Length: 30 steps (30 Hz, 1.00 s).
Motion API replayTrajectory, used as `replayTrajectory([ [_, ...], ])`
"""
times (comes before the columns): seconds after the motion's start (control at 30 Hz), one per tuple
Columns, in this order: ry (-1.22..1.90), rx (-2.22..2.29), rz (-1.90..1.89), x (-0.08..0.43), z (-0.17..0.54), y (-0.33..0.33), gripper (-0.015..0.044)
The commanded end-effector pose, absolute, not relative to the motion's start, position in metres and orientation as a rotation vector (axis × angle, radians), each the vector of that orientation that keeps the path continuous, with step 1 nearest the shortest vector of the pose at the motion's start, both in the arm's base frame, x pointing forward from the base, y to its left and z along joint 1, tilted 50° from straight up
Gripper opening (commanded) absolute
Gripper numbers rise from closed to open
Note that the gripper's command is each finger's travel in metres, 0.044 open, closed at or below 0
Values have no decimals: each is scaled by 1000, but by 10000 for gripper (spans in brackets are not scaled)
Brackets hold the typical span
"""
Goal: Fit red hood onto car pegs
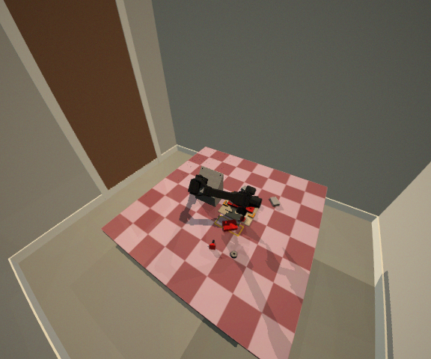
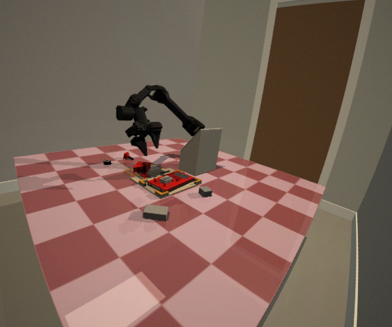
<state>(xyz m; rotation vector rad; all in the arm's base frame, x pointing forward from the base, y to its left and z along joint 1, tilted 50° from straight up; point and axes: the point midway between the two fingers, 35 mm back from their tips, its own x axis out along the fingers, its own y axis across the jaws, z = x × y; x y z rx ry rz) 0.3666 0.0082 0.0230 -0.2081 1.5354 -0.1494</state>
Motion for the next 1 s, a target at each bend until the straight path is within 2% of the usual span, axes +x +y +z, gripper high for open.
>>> replayTrajectory([
  [0.0, 1530, -489, -144, 356, 35, -29, 440],
  [0.3, 1651, -1208, -137, 317, 78, -112, 440],
  [0.97, 1659, -1232, -136, 316, 76, -121, 440],
])
